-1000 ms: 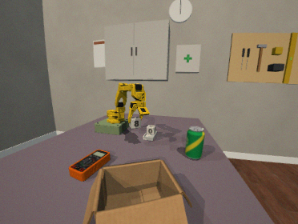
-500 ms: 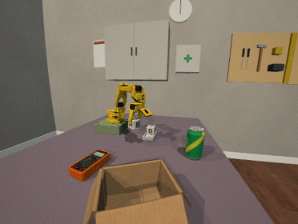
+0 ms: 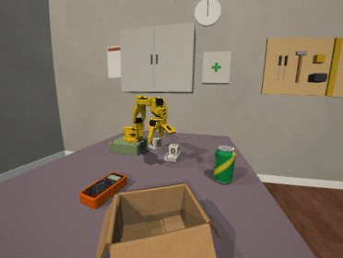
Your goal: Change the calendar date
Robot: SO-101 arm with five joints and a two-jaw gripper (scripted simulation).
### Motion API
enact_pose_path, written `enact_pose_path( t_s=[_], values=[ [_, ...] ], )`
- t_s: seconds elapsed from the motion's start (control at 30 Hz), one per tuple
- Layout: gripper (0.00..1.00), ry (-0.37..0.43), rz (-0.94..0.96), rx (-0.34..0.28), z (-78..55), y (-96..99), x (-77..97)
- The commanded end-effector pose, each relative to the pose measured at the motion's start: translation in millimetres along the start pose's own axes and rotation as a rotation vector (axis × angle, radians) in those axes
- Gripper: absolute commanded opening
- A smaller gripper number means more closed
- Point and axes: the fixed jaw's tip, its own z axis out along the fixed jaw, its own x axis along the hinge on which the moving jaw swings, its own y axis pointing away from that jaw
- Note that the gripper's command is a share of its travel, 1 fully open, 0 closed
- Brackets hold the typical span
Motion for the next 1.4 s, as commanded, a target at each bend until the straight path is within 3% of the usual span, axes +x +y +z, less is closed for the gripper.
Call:
enact_pose_path(
  t_s=[0.0, 0.47, 1.07, 1.37],
  values=[
    [0.00, -0.024, -0.001, 0.005, -4.5, -1.3, 0.1],
    [0.00, -0.024, -0.001, 0.005, -2.1, -1.4, -0.3],
    [0.00, -0.024, -0.001, 0.005, 32.0, -1.3, -1.8],
    [0.00, -0.024, -0.001, 0.005, 37.0, -1.2, -1.5]
  ],
)
